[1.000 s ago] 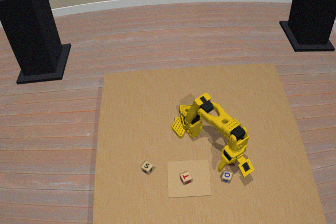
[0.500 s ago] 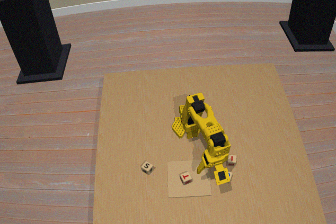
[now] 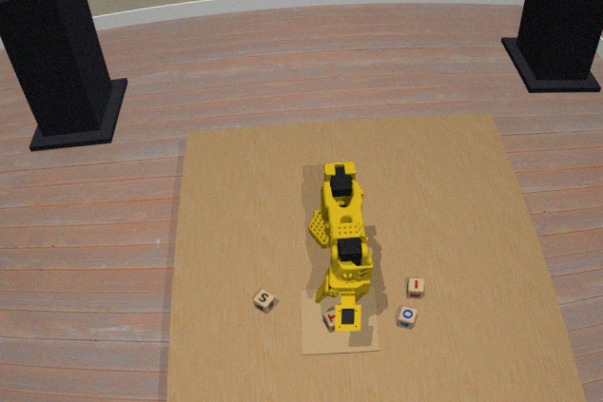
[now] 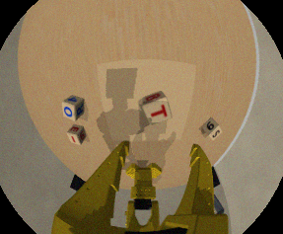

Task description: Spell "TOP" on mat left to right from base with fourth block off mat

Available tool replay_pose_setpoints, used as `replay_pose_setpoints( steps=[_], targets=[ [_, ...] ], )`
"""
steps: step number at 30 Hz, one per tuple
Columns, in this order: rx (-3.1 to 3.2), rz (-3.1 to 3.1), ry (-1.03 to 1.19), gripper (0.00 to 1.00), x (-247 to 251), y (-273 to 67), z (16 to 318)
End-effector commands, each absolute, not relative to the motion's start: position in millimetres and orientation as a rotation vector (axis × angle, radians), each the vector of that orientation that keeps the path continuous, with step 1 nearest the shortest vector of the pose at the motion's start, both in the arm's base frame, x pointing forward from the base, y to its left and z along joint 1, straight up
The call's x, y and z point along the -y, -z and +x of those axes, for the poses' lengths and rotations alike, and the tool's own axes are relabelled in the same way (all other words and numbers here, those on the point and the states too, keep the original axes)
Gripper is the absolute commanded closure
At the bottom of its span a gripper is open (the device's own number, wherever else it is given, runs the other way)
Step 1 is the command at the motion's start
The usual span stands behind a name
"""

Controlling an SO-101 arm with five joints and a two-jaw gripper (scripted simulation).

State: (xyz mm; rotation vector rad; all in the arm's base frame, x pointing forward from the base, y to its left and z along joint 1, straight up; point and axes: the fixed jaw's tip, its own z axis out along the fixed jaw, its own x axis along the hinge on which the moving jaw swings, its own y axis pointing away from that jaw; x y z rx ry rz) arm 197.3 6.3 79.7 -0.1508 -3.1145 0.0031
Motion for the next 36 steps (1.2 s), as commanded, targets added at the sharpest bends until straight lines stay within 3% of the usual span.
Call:
replay_pose_setpoints(
  steps=[1, 22, 36],
  targets=[
    [3.206, -0.187, 0.004, 0.65, -3, -95, 203],
    [3.203, -0.225, 0.003, 0.65, 1, -95, 204],
    [3.091, -0.846, -0.018, 0.65, 82, -93, 191]
  ],
)
